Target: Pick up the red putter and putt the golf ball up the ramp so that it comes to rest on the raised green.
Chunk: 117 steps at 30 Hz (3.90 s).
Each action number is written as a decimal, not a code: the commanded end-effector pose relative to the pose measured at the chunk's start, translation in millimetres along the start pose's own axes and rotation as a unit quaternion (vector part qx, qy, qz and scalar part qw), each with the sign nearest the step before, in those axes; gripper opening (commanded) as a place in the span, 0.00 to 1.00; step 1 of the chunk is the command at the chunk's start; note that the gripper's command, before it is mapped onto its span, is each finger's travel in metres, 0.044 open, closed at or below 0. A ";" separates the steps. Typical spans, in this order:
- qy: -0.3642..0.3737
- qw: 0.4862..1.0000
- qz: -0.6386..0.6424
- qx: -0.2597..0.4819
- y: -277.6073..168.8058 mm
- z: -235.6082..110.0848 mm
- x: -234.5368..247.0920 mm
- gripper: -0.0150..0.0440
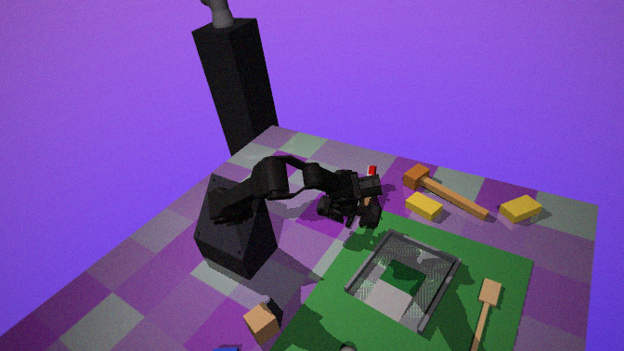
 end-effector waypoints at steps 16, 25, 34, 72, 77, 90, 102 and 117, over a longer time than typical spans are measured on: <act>0.000 1.000 0.000 -0.001 1.5 -4.1 -0.6 0.25; 0.000 1.000 0.000 -0.003 20.5 -67.3 0.9 0.25; -0.003 1.000 0.003 0.000 21.7 -91.6 3.9 0.25; -0.054 0.898 0.436 0.006 -172.9 -170.3 -48.1 0.25; -0.062 0.869 0.491 0.010 -200.3 -177.3 -44.3 0.25; -0.085 0.777 0.624 0.024 -267.2 -192.2 -21.9 0.25; -0.109 0.672 0.731 0.042 -319.7 -203.1 12.4 0.25; -0.125 0.599 0.789 0.055 -347.9 -202.8 38.2 0.25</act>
Point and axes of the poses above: the point midway between the two fingers, 35 mm back from their tips, its own z axis out along the fingers, its own x axis across the jaws, y = z × x, the point moved 3 cm from there along -z, back along the fingers, and after that the axes turned 13 degrees about z, right-handed, at the moved point
